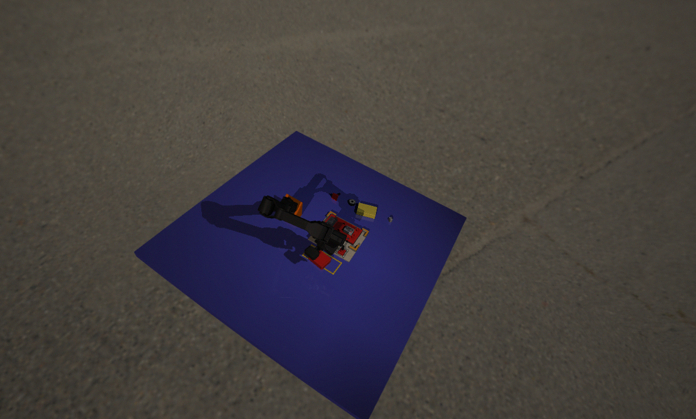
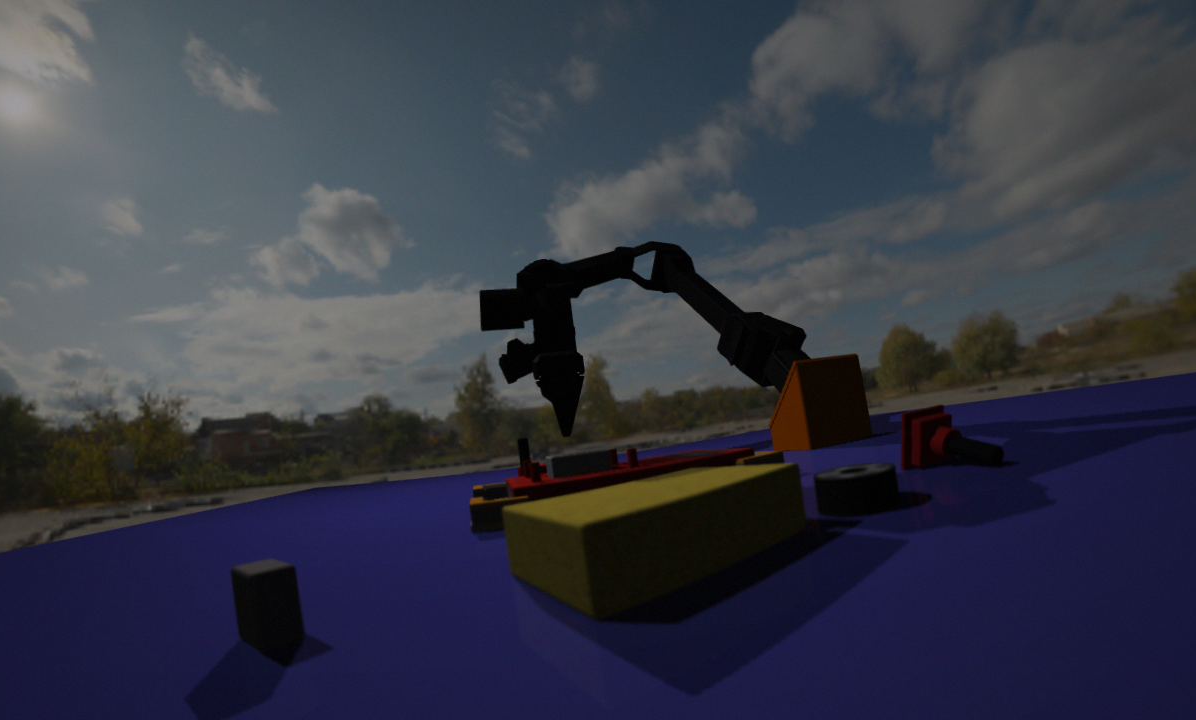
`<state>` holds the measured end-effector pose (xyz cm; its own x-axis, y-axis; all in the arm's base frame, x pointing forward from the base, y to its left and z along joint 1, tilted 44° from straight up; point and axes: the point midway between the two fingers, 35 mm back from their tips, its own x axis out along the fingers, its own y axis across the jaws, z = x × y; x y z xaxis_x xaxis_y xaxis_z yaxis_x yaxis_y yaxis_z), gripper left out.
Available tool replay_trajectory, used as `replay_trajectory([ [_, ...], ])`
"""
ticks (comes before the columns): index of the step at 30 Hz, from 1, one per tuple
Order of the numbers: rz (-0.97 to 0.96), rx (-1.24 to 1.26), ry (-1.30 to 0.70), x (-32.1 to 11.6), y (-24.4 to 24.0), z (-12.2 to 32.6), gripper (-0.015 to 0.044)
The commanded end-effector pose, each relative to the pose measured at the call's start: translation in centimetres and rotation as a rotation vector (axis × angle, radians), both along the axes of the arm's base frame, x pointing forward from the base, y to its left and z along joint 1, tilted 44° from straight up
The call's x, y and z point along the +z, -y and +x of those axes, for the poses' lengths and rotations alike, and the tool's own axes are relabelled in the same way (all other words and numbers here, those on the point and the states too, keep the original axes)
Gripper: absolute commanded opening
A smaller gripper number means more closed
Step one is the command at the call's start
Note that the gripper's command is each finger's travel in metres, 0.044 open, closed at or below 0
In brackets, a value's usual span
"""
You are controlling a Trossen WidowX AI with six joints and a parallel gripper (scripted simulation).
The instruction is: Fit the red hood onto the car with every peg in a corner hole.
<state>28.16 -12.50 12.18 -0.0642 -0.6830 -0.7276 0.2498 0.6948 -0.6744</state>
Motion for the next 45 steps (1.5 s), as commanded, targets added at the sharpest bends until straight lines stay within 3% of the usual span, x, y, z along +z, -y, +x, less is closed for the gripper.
replay_trajectory([
  [1, -0.003, 0.003, -0.008, -0.4, 0.3, -0.1, 0.0440],
  [45, -0.006, 0.003, -0.008, -2.7, 2.5, -0.4, 0.0440],
])
